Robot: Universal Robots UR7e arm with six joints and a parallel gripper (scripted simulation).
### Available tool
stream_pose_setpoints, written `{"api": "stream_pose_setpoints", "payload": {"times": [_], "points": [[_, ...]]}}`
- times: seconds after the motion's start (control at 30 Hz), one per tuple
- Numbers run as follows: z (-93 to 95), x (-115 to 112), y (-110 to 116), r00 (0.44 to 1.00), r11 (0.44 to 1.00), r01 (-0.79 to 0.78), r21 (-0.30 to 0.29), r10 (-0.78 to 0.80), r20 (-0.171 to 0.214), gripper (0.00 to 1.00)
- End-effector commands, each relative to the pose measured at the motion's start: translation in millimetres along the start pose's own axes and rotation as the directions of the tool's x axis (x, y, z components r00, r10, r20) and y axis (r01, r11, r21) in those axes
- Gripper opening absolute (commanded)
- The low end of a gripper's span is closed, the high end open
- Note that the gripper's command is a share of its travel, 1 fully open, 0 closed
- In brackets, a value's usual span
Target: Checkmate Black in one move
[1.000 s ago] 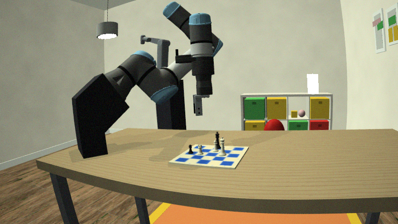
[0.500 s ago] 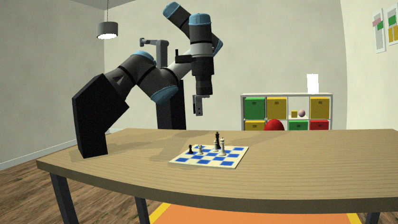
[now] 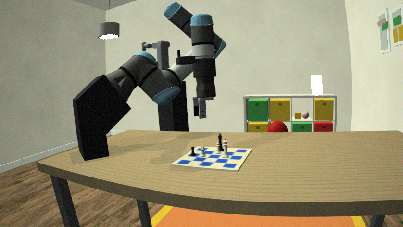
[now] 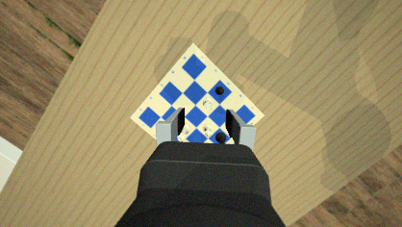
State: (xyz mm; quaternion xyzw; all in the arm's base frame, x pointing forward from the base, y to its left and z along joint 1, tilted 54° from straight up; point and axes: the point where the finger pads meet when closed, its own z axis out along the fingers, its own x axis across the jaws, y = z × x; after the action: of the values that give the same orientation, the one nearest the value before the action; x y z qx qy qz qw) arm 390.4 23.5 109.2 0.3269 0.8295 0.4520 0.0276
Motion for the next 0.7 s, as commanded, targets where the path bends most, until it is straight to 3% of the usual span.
{"api": "stream_pose_setpoints", "payload": {"times": [0.0,0.3,0.37,0.67], "points": [[1.6,-3.1,-1.8,0.993,0.993,0.12,0.0,-0.12,0.001,1.0],[5.7,-9.3,-4.5,0.925,0.925,0.38,0.0,-0.38,0.001,1.0],[5.7,-9.3,-4.5,0.925,0.925,0.38,0.0,-0.38,0.001,1.0],[10.9,-15.9,-5.4,0.746,0.746,0.665,0.001,-0.665,0.001,1.0]]}}
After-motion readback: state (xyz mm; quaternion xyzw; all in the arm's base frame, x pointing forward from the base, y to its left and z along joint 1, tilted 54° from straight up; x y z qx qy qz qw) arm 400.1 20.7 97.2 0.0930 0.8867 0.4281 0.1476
